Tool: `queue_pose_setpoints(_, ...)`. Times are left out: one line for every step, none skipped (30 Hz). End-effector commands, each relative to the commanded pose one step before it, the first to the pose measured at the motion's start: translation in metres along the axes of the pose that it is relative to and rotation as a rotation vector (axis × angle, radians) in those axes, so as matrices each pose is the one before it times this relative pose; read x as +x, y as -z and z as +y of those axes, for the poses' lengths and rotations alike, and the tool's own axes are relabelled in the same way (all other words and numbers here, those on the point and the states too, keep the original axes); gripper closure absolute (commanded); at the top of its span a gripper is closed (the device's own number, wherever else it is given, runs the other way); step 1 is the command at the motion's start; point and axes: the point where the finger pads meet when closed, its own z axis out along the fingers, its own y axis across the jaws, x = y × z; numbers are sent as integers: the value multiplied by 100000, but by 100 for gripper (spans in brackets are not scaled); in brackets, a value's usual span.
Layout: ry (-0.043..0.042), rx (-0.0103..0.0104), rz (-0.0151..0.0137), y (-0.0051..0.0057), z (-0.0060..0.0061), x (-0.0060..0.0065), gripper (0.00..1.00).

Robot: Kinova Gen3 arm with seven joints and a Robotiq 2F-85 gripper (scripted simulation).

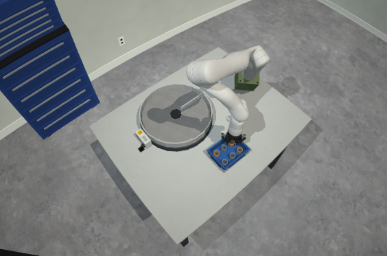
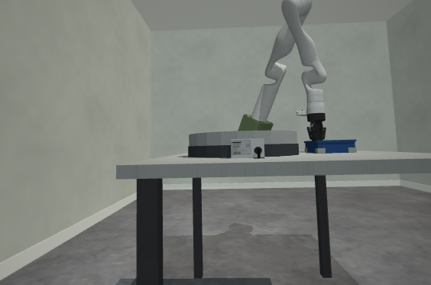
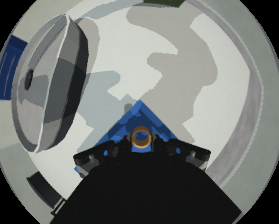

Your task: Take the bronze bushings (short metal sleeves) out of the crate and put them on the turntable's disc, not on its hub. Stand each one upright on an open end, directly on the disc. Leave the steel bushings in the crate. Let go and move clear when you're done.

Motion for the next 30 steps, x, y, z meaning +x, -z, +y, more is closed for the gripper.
queue_pose_setpoints(55,137,-136,188,-47,-50,100)
queue_pose_setpoints(0,0,0,92,0,0,100)
queue_pose_setpoints(0,0,0,112,0,0,100)
queue_pose_setpoints(0,0,0,131,0,0,100)
queue_pose_setpoints(0,0,0,151,0,0,100)
queue_pose_setpoints(0,0,0,173,0,0,100)
queue_pose_setpoints(0,0,0,193,0,0,100)
queue_pose_setpoints(0,0,0,0,0,0,100)
queue_pose_setpoints(0,0,0,0,0,0,100)
queue_pose_setpoints(0,0,0,214,0,0,100)
queue_pose_setpoints(0,0,0,235,0,0,100)
queue_pose_setpoints(0,0,0,254,0,0,100)
queue_pose_setpoints(0,0,0,273,0,0,100)
queue_pose_setpoints(0,0,0,291,0,0,100)
queue_pose_setpoints(0,0,1,308,-1,0,100)
queue_pose_setpoints(0,0,0,324,0,0,100)
queue_pose_setpoints(0,0,0,338,0,0,100)
queue_pose_setpoints(1,0,1,350,-1,0,100)
queue_pose_setpoints(0,0,0,362,0,0,100)
queue_pose_setpoints(-1,0,-1,372,1,0,100)
queue_pose_setpoints(0,0,0,379,0,0,100)
queue_pose_setpoints(1,0,2,382,-1,0,100)
queue_pose_setpoints(0,0,1,381,0,0,100)
queue_pose_setpoints(0,0,-1,378,0,0,100)
queue_pose_setpoints(0,0,0,0,0,0,100)
queue_pose_setpoints(0,0,0,0,0,0,100)
queue_pose_setpoints(-2,-1,-5,374,1,-1,100)
queue_pose_setpoints(2,1,7,363,-1,1,100)
queue_pose_setpoints(1,1,4,357,-1,1,100)
queue_pose_setpoints(-1,0,-2,350,0,0,100)
